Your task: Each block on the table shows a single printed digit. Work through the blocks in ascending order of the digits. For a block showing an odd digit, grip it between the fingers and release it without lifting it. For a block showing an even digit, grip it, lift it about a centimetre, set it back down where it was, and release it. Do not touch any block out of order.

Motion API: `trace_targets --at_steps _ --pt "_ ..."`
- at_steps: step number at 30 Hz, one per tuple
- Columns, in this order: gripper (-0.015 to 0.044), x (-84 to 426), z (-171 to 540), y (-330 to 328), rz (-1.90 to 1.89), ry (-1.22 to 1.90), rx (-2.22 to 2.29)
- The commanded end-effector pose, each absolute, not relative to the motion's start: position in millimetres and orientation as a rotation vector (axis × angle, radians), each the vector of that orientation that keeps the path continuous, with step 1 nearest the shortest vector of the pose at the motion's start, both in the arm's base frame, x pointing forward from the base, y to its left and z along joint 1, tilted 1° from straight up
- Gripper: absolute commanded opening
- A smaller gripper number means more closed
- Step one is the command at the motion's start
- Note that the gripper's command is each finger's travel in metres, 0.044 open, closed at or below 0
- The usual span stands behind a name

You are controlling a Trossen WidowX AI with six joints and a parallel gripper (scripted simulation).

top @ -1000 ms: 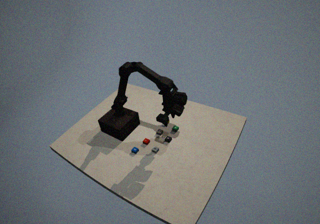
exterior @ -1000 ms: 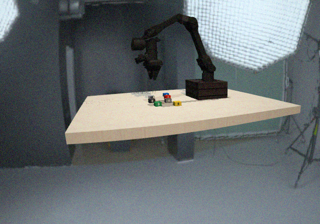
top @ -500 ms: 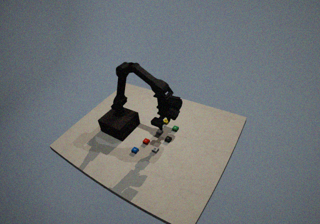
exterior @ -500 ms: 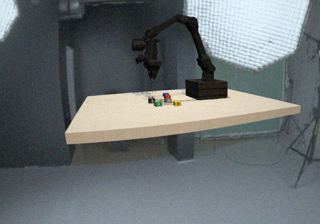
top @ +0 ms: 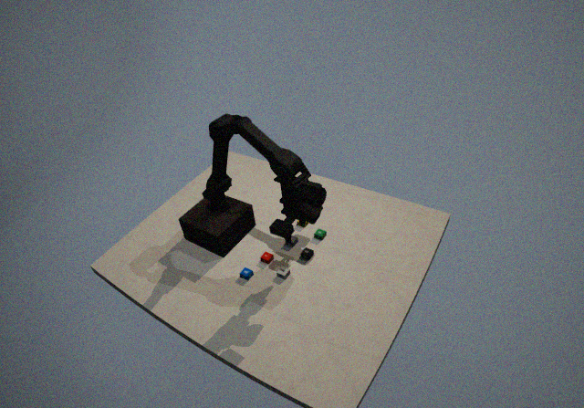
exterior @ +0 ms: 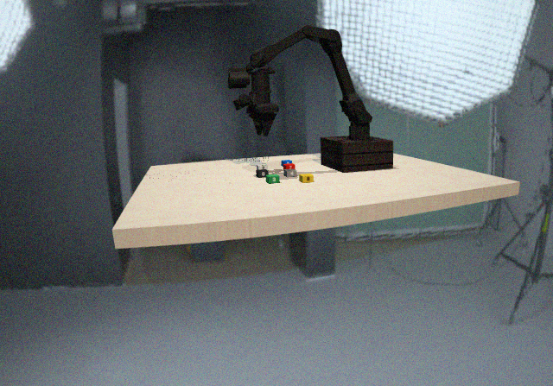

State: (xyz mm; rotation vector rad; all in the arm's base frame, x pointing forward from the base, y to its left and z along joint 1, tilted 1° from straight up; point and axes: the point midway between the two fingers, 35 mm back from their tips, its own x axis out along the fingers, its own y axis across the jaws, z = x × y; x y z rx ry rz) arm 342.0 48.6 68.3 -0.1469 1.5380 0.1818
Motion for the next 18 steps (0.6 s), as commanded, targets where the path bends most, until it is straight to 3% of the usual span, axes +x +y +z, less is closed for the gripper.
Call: trace_targets --at_steps 1,18 --pt "0.0400 339.7 67.5 -5.8 0.159 1.539 -0.131" --pt "0.0400 336.4 66.9 -26.5 0.158 1.540 -0.132"
